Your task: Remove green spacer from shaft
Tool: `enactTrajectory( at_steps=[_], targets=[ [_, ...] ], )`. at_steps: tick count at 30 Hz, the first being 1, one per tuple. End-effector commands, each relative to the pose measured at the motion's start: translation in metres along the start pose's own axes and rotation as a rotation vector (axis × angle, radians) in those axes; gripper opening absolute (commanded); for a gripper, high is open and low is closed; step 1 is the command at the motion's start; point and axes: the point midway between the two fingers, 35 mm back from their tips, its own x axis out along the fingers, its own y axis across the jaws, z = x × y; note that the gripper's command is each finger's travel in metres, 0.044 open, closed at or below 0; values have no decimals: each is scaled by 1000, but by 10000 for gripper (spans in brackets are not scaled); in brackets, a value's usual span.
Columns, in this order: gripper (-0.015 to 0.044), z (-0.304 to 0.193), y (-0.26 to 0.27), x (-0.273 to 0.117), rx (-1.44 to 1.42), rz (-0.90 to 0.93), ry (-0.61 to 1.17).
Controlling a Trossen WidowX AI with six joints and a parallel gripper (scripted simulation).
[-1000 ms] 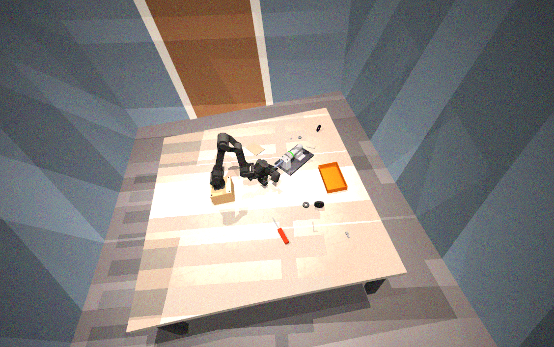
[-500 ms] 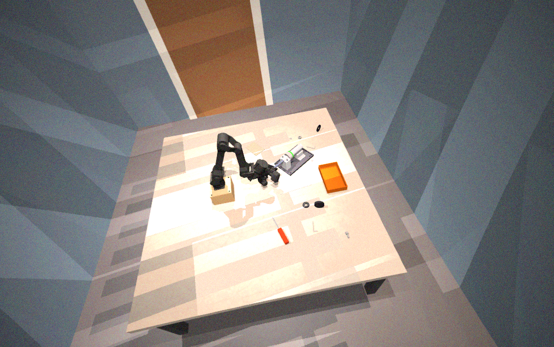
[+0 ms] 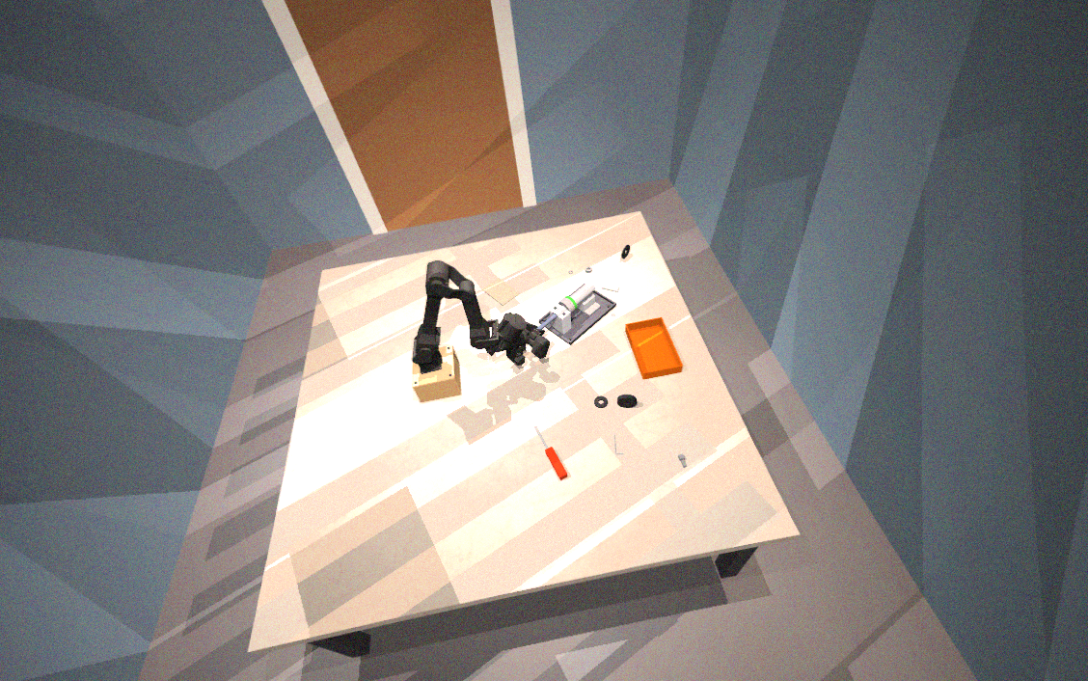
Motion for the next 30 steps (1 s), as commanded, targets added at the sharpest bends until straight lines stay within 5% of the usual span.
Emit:
enactTrajectory(
  at_steps=[1, 30],
  targets=[
    [0, 0, -1, -1, -4, -2, 2],
    [0, 2, -1, -3, -4, -2, 1]
  ],
)
